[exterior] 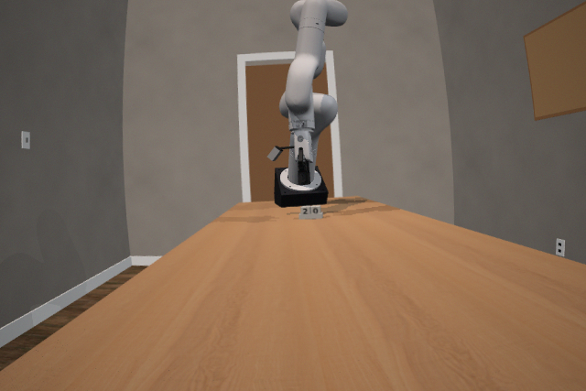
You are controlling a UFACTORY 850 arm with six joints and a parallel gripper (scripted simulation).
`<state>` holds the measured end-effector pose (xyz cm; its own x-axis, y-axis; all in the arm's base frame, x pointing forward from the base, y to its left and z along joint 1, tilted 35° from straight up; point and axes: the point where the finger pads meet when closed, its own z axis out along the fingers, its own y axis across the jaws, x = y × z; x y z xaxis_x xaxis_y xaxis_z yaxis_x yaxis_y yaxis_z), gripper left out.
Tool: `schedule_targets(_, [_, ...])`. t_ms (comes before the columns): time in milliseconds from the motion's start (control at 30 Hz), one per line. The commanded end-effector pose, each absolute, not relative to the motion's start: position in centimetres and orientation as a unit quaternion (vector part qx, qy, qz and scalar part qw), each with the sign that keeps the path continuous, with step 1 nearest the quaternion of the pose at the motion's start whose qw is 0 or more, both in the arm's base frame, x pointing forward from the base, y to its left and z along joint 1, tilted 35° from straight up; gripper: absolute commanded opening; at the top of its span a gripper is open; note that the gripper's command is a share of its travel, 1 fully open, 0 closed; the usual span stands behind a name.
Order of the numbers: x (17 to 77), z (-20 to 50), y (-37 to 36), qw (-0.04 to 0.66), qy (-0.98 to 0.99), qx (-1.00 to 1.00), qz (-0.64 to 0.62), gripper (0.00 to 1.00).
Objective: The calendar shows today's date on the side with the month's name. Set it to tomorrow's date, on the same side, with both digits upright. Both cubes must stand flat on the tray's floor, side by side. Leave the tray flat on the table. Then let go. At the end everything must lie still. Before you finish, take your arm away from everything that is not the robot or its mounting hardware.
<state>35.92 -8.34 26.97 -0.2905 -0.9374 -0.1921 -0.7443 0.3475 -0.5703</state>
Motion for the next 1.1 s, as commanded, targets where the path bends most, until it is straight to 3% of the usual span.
schedule_targets(0, [35.91, 27.17, -8.35, 0.247, 0.783, -0.542, -0.176, 0.47])
schedule_targets(33, [35.91, 27.17, -8.35, 0.247, 0.783, -0.542, -0.176, 0.47])
schedule_targets(67, [35.91, 27.17, -8.35, 0.247, 0.783, -0.542, -0.176, 1.0])
schedule_targets(1067, [35.6, 27.6, -8.35, 0.247, 0.783, -0.542, -0.176, 1.0])
